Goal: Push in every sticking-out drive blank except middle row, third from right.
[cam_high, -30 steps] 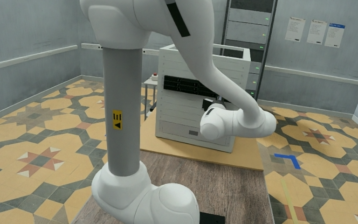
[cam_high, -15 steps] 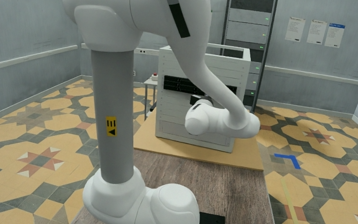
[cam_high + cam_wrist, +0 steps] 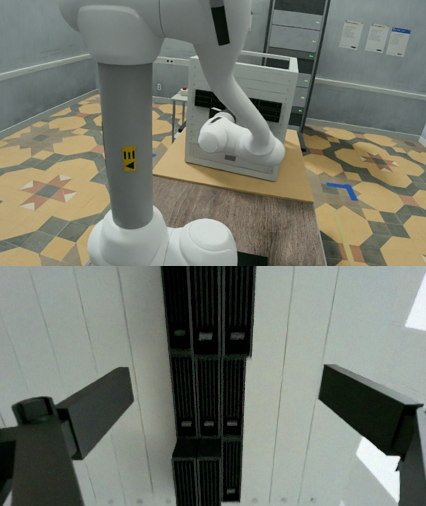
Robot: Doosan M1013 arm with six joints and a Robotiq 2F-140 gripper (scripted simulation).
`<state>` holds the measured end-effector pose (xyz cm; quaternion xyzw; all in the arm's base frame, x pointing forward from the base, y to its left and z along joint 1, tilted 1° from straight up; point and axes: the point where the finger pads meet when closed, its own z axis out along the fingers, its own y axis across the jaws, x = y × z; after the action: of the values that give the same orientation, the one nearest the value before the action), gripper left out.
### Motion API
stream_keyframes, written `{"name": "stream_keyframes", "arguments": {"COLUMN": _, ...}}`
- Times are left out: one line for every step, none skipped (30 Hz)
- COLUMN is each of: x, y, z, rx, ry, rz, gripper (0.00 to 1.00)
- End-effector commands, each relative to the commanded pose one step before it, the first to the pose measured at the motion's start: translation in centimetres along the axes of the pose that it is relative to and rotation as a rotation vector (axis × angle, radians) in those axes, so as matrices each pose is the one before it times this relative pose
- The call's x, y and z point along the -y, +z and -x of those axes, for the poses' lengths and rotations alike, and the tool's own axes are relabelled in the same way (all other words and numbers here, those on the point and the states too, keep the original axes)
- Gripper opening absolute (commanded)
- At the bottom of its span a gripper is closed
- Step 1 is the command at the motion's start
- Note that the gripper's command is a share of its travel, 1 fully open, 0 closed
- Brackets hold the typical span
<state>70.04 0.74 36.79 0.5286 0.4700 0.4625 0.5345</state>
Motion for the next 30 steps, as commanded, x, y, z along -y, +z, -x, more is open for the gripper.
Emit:
{"name": "stream_keyframes", "arguments": {"x": -0.327, "y": 0.085, "z": -1.436, "rx": 0.00605, "ry": -0.00098, "rz": 0.00246, "gripper": 1.0}}
{"name": "stream_keyframes", "arguments": {"x": 0.0, "y": 0.0, "z": 0.0, "rx": 0.0, "ry": 0.0, "rz": 0.0, "gripper": 1.0}}
{"name": "stream_keyframes", "arguments": {"x": -0.06, "y": 0.0, "z": -0.462, "rx": 0.0, "ry": 0.0, "rz": 0.0, "gripper": 1.0}}
{"name": "stream_keyframes", "arguments": {"x": -0.057, "y": 0.0, "z": -0.439, "rx": 0.0, "ry": 0.0, "rz": -0.00001, "gripper": 1.0}}
{"name": "stream_keyframes", "arguments": {"x": -0.054, "y": 0.0, "z": -0.415, "rx": 0.0, "ry": 0.0, "rz": 0.0, "gripper": 1.0}}
{"name": "stream_keyframes", "arguments": {"x": -0.051, "y": 0.0, "z": -0.389, "rx": 0.0, "ry": 0.0, "rz": 0.00001, "gripper": 1.0}}
{"name": "stream_keyframes", "arguments": {"x": -0.047, "y": 0.0, "z": -0.362, "rx": 0.0, "ry": 0.0, "rz": 0.0, "gripper": 1.0}}
{"name": "stream_keyframes", "arguments": {"x": -0.043, "y": 0.0, "z": -0.334, "rx": 0.0, "ry": 0.0, "rz": -0.00001, "gripper": 1.0}}
{"name": "stream_keyframes", "arguments": {"x": -0.04, "y": 0.0, "z": -0.306, "rx": 0.0, "ry": 0.0, "rz": 0.0, "gripper": 1.0}}
{"name": "stream_keyframes", "arguments": {"x": -0.036, "y": 0.0, "z": -0.277, "rx": 0.0, "ry": 0.0, "rz": 0.0, "gripper": 1.0}}
{"name": "stream_keyframes", "arguments": {"x": -0.032, "y": 0.0, "z": -0.247, "rx": 0.0, "ry": 0.0, "rz": -0.00001, "gripper": 1.0}}
{"name": "stream_keyframes", "arguments": {"x": -0.029, "y": 0.0, "z": -0.218, "rx": 0.0, "ry": 0.0, "rz": 0.00001, "gripper": 1.0}}
{"name": "stream_keyframes", "arguments": {"x": -0.025, "y": 0.0, "z": -0.189, "rx": 0.0, "ry": 0.0, "rz": 0.0, "gripper": 1.0}}
{"name": "stream_keyframes", "arguments": {"x": -0.02, "y": -0.001, "z": -0.16, "rx": 0.0, "ry": 0.0, "rz": -0.00001, "gripper": 1.0}}
{"name": "stream_keyframes", "arguments": {"x": -0.018, "y": 0.001, "z": -0.134, "rx": 0.0, "ry": 0.0, "rz": 0.00001, "gripper": 1.0}}
{"name": "stream_keyframes", "arguments": {"x": -0.014, "y": 0.0, "z": -0.108, "rx": 0.0, "ry": 0.0, "rz": 0.0, "gripper": 1.0}}
{"name": "stream_keyframes", "arguments": {"x": -0.011, "y": 0.0, "z": -0.084, "rx": 0.0, "ry": 0.0, "rz": 0.0, "gripper": 1.0}}
{"name": "stream_keyframes", "arguments": {"x": 0.0, "y": 0.0, "z": 0.0, "rx": 0.0, "ry": 0.0, "rz": 0.0, "gripper": 1.0}}
{"name": "stream_keyframes", "arguments": {"x": 0.0, "y": 0.0, "z": 0.0, "rx": 0.0, "ry": 0.0, "rz": 0.0, "gripper": 1.0}}
{"name": "stream_keyframes", "arguments": {"x": -0.008, "y": 0.0, "z": -0.062, "rx": 0.0, "ry": 0.0, "rz": 0.0, "gripper": 1.0}}
{"name": "stream_keyframes", "arguments": {"x": -0.005, "y": 0.0, "z": -0.043, "rx": 0.0, "ry": 0.0, "rz": 0.0, "gripper": 1.0}}
{"name": "stream_keyframes", "arguments": {"x": -0.003, "y": 0.0, "z": -0.027, "rx": 0.0, "ry": 0.0, "rz": 0.0, "gripper": 1.0}}
{"name": "stream_keyframes", "arguments": {"x": -0.002, "y": 0.0, "z": -0.014, "rx": 0.0, "ry": 0.0, "rz": 0.0, "gripper": 1.0}}
{"name": "stream_keyframes", "arguments": {"x": -0.001, "y": 0.0, "z": -0.005, "rx": 0.0, "ry": 0.0, "rz": 0.0, "gripper": 1.0}}
{"name": "stream_keyframes", "arguments": {"x": 0.0, "y": 0.0, "z": -0.001, "rx": 0.0, "ry": 0.0, "rz": 0.0, "gripper": 1.0}}
{"name": "stream_keyframes", "arguments": {"x": 0.0, "y": 0.0, "z": 0.0, "rx": 0.0, "ry": 0.0, "rz": 0.0, "gripper": 1.0}}
{"name": "stream_keyframes", "arguments": {"x": 0.0, "y": 0.0, "z": 0.0, "rx": 0.0, "ry": 0.0, "rz": 0.0, "gripper": 1.0}}
{"name": "stream_keyframes", "arguments": {"x": 0.0, "y": 0.0, "z": 0.0, "rx": 0.0, "ry": 0.0, "rz": 0.0, "gripper": 1.0}}
{"name": "stream_keyframes", "arguments": {"x": 0.0, "y": 0.0, "z": 0.0, "rx": 0.0, "ry": 0.0, "rz": 0.0, "gripper": 1.0}}
{"name": "stream_keyframes", "arguments": {"x": 0.0, "y": 0.0, "z": 0.0, "rx": 0.0, "ry": 0.0, "rz": 0.0, "gripper": 1.0}}
